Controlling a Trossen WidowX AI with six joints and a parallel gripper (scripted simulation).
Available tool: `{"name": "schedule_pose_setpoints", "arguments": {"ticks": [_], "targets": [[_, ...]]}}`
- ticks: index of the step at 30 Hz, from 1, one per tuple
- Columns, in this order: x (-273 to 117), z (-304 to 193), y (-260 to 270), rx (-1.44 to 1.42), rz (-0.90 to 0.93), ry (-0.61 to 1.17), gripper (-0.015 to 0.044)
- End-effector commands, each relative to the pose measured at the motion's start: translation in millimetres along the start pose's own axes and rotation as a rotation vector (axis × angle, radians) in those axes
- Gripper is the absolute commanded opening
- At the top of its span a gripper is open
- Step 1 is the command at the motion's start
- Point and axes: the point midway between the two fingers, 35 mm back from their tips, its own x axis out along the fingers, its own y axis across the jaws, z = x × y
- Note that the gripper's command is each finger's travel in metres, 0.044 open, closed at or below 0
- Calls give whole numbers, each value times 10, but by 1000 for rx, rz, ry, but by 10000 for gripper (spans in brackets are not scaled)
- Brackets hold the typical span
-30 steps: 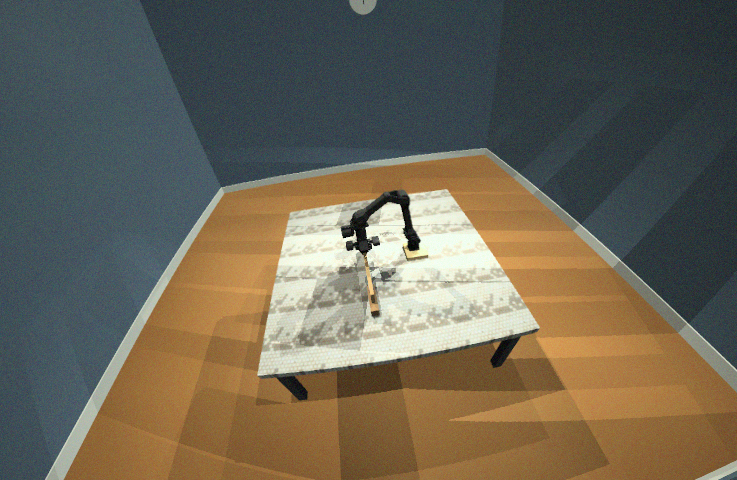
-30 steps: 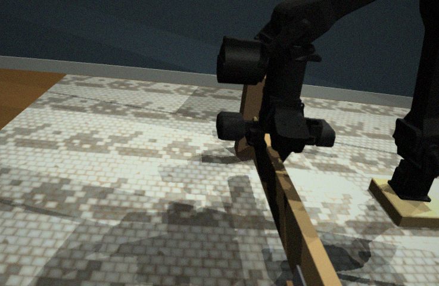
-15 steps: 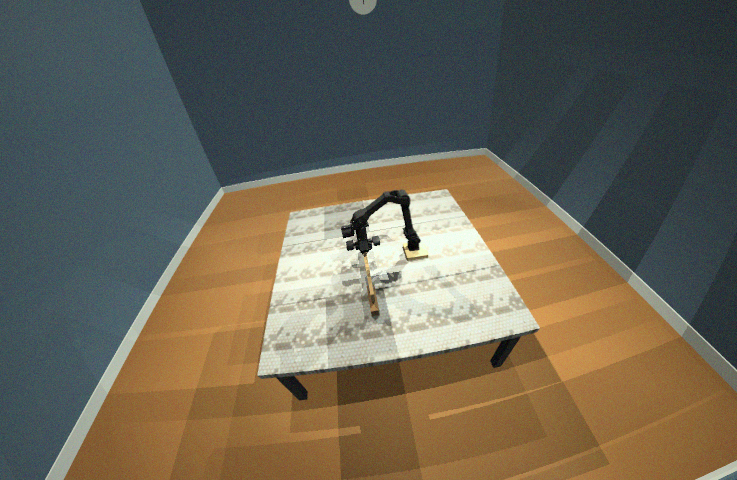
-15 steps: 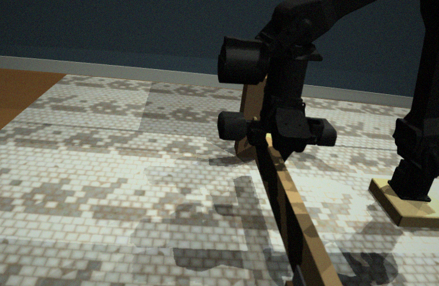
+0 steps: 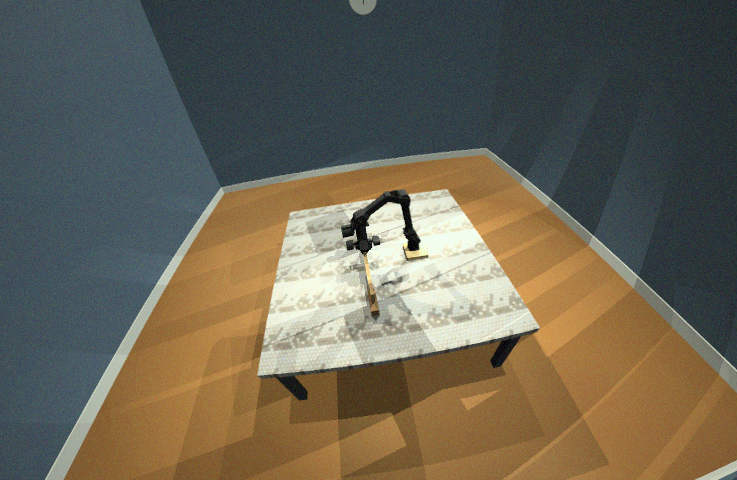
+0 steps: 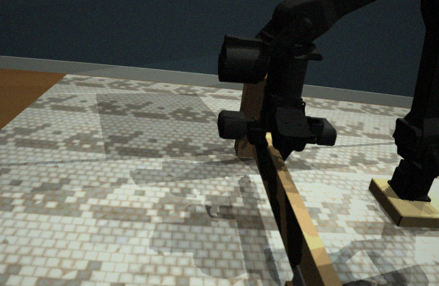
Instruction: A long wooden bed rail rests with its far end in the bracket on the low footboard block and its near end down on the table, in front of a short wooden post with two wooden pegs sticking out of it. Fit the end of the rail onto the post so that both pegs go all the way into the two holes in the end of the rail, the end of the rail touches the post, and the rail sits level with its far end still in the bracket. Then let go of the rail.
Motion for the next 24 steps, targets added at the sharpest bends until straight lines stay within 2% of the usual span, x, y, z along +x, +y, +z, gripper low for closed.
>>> {"name": "schedule_pose_setpoints", "arguments": {"ticks": [1,24], "targets": [[-14,-10,-4,-2,-10,-2,0],[15,-74,-1,-2,-10,-1,0]]}}
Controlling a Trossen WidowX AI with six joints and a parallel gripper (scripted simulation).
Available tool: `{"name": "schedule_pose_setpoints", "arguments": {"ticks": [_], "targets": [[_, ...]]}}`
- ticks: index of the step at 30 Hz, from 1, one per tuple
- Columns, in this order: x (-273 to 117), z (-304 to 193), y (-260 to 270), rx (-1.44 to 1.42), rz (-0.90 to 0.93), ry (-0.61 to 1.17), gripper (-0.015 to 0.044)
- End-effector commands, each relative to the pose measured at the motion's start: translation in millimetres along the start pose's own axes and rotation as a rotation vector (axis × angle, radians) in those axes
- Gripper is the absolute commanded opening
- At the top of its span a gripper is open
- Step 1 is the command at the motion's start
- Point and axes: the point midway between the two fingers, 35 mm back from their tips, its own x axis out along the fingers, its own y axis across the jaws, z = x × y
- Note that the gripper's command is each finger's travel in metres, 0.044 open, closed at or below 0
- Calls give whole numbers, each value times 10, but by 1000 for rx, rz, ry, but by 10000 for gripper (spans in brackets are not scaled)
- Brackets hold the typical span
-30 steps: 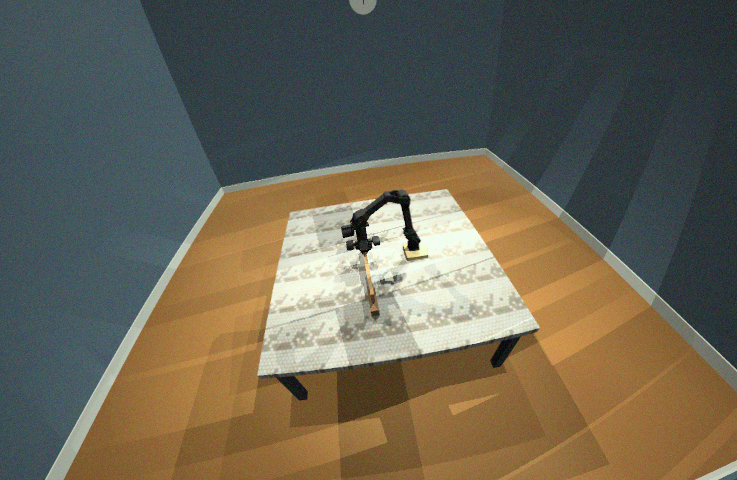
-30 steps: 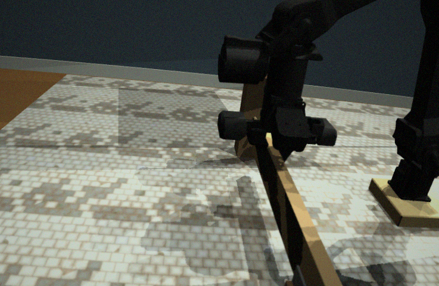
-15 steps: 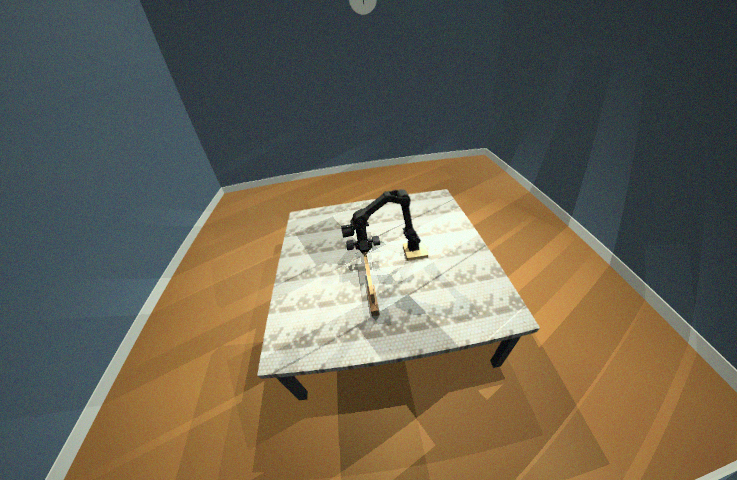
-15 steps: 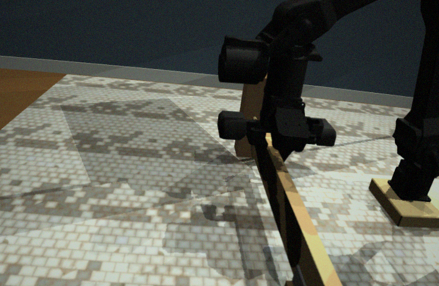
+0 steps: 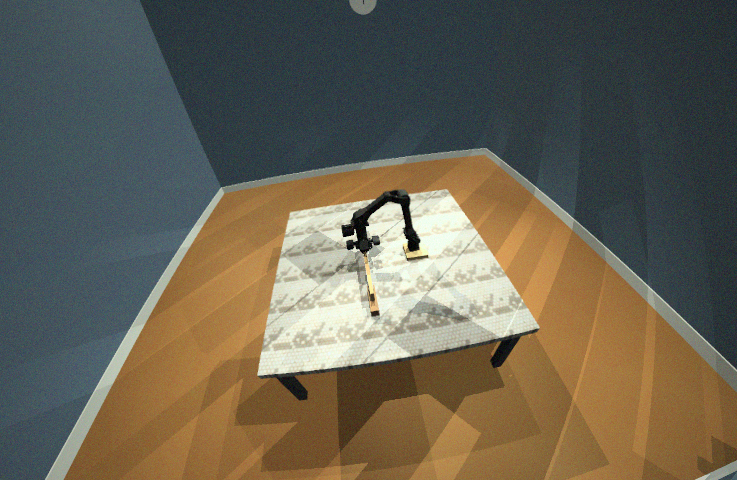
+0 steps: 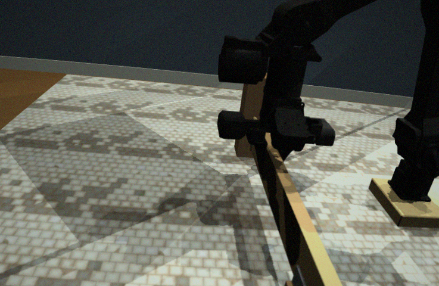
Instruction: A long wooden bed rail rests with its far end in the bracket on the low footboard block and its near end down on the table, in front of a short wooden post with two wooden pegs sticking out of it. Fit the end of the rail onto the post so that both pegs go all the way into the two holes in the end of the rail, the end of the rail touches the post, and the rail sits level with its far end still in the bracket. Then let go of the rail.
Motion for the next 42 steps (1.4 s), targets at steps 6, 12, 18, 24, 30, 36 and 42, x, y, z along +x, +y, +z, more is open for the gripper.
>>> {"name": "schedule_pose_setpoints", "arguments": {"ticks": [6,12,18,24,30,36,42], "targets": [[-22,-41,-5,-2,-7,3,0],[-28,-59,-5,-2,-7,3,0],[-36,-77,-6,-2,-7,3,0],[-44,-94,-7,-2,-7,4,0],[-52,-112,-9,-2,-7,4,0],[-60,-129,-11,-2,-8,4,0],[-68,-147,-15,-2,-8,4,0]]}}
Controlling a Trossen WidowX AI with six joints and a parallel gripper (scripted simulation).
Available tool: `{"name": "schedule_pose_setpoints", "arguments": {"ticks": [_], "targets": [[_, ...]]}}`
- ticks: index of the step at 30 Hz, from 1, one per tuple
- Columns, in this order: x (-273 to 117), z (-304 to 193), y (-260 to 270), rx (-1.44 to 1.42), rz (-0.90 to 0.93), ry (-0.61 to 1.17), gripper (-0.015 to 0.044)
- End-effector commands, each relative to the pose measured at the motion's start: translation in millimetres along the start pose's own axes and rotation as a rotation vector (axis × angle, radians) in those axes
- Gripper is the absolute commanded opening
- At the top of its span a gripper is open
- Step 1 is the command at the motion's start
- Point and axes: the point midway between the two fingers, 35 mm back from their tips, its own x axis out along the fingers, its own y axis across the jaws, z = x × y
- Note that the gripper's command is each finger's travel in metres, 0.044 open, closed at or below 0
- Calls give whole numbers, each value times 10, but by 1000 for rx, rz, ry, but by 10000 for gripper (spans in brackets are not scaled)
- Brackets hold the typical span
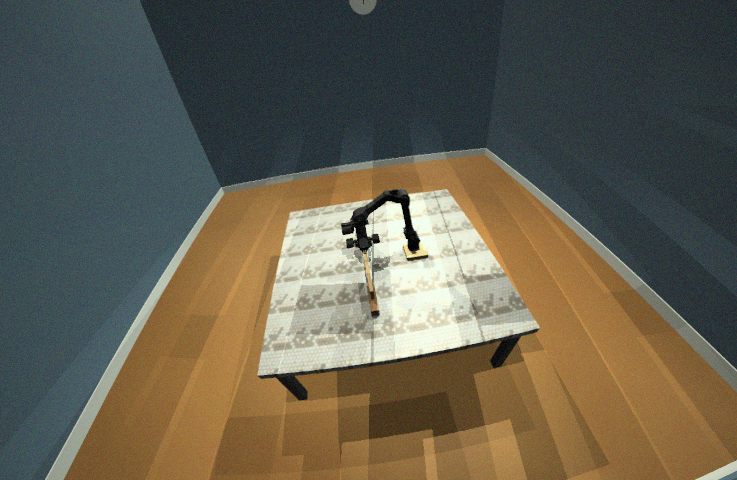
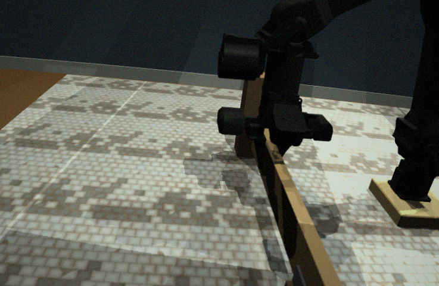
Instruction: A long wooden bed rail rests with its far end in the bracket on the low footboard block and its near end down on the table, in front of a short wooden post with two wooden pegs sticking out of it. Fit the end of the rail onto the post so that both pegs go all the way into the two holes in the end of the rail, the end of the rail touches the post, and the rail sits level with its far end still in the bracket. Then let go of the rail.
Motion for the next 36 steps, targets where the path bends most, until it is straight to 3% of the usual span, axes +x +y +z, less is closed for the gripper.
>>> {"name": "schedule_pose_setpoints", "arguments": {"ticks": [1,36], "targets": [[-46,-15,-19,-3,-13,0,0],[-22,-122,-29,-3,-13,0,0]]}}
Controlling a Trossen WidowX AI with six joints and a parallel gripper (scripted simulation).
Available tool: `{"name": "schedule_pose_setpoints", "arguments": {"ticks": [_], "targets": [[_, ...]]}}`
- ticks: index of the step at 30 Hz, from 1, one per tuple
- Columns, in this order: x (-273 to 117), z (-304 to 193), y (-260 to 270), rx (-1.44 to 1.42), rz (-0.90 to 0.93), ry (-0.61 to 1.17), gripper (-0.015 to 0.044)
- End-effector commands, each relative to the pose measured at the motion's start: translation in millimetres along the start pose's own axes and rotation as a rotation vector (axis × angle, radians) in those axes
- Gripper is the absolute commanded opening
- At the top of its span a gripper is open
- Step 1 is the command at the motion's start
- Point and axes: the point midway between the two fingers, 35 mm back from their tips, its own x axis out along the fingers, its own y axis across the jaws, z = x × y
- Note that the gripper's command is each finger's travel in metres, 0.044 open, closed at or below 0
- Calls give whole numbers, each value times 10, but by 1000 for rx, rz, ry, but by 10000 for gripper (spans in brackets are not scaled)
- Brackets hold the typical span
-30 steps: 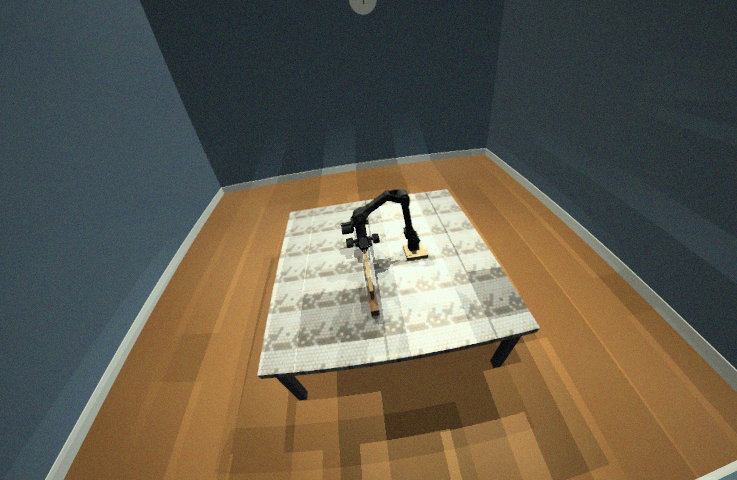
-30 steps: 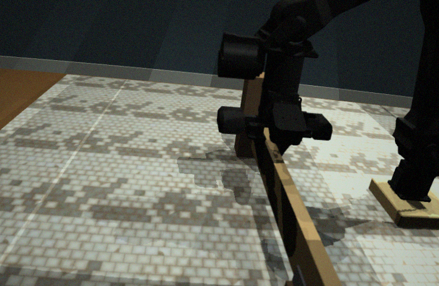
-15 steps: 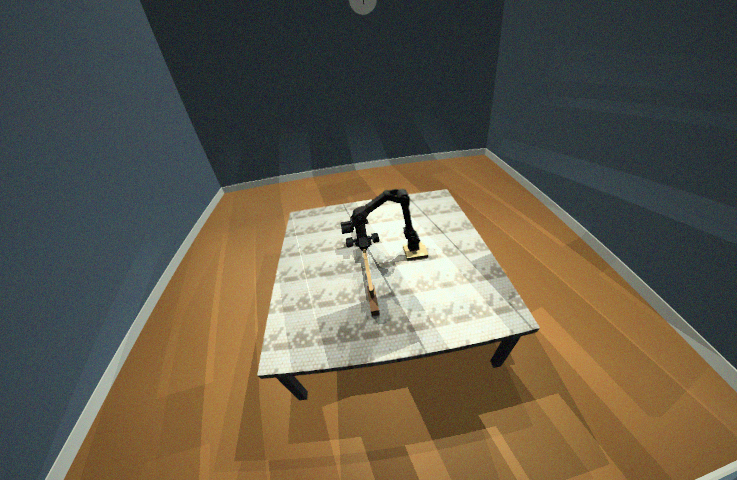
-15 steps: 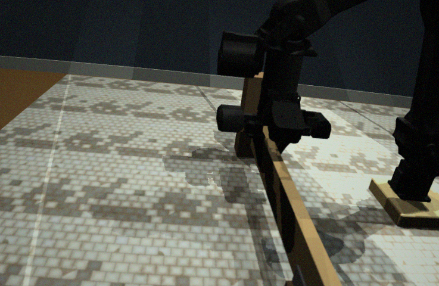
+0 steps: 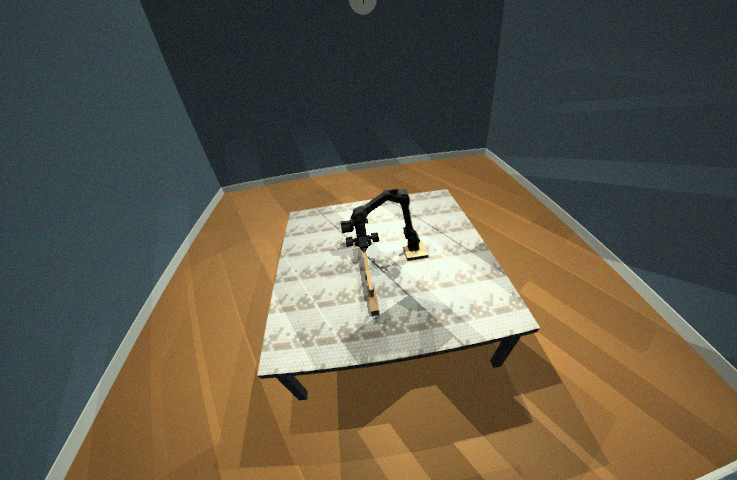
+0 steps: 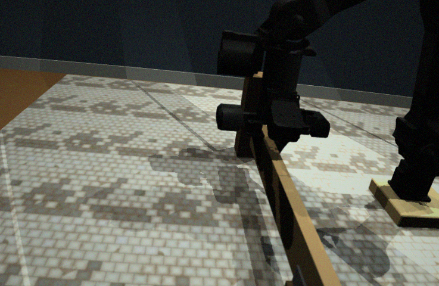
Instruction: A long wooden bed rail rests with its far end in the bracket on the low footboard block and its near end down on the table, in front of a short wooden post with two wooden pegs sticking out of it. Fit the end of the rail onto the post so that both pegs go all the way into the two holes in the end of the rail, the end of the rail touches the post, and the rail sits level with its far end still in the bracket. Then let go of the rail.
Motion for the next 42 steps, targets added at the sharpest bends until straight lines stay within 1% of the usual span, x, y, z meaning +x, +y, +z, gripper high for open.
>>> {"name": "schedule_pose_setpoints", "arguments": {"ticks": [1,42], "targets": [[-3,-19,-10,-1,-6,1,0],[15,-139,9,-1,-6,2,0]]}}
